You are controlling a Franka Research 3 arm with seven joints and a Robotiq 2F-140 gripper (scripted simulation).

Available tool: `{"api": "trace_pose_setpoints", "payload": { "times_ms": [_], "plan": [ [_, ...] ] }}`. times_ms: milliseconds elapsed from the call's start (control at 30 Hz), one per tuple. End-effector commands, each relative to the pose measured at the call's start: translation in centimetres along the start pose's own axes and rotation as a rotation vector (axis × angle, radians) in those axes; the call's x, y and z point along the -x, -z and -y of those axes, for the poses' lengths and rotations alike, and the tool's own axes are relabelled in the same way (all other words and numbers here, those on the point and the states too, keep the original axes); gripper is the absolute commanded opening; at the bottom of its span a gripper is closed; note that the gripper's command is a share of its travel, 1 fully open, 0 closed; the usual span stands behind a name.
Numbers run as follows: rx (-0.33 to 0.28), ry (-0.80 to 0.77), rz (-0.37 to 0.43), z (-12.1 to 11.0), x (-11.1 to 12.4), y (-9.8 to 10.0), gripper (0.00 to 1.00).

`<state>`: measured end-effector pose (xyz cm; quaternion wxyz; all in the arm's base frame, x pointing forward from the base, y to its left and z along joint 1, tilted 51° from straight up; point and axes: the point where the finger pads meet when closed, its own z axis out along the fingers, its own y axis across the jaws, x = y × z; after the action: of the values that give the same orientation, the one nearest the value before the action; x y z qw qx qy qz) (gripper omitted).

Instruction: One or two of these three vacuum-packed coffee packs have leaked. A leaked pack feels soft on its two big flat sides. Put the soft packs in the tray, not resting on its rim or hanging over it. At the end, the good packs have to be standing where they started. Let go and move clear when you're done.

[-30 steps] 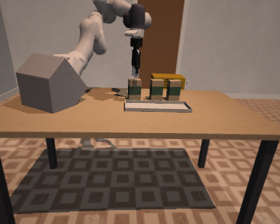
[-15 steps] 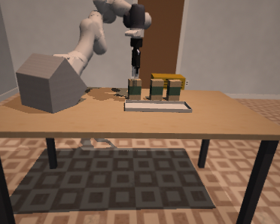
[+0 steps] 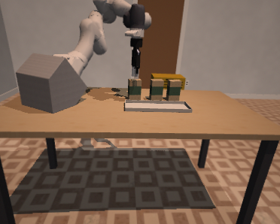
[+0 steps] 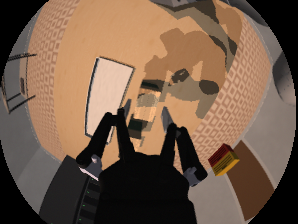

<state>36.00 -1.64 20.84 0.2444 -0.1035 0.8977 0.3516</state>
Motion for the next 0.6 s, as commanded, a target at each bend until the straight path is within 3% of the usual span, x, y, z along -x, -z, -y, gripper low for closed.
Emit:
{"api": "trace_pose_setpoints", "payload": {
  "times_ms": [0,567],
  "plan": [
    [0.000,0.002,0.002,0.1,0.0,-0.1,0.55],
    [0.000,0.002,0.002,0.1,0.0,-1.9,0.55]
  ]
}}
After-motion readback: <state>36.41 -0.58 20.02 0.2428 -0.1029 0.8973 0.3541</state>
